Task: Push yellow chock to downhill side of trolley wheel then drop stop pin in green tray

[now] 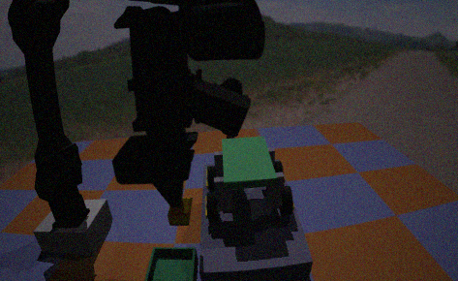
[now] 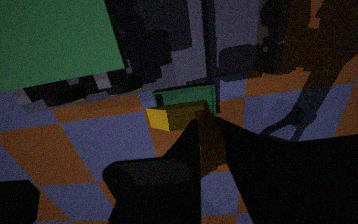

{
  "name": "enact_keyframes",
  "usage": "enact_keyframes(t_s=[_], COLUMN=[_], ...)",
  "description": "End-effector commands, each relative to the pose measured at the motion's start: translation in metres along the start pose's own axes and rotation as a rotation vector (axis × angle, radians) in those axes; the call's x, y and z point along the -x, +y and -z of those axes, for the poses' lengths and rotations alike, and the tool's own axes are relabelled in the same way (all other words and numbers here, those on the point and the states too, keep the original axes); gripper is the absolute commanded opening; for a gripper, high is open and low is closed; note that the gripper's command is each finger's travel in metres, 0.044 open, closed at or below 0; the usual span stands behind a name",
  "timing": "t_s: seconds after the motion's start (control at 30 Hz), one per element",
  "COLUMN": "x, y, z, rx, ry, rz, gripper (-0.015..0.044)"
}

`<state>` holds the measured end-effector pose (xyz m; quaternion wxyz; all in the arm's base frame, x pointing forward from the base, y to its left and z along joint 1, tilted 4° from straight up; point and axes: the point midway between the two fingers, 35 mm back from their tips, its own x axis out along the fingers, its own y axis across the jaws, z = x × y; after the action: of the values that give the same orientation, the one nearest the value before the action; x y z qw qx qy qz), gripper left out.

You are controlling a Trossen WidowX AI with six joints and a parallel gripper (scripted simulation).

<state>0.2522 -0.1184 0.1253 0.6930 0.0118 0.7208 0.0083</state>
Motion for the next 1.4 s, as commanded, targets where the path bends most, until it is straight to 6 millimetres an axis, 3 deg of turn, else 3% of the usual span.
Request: enact_keyframes(t_s=[0.0, 0.37, 0.73, 0.87, 1.37], x=[0.002, 0.002, -0.004, -0.005, -0.043], y=[-0.013, -0.018, -0.02, -0.02, -0.018], z=[-0.005, -0.006, -0.034, -0.035, -0.035], rx=[0.006, 0.005, 0.005, 0.005, 0.005], ry=[-0.006, -0.006, -0.008, -0.008, -0.008], rz=[0.01, -0.104, -0.104, -0.104, -0.104], gripper=[0.0, 0.0, 0.0, 0.0, 0.0])
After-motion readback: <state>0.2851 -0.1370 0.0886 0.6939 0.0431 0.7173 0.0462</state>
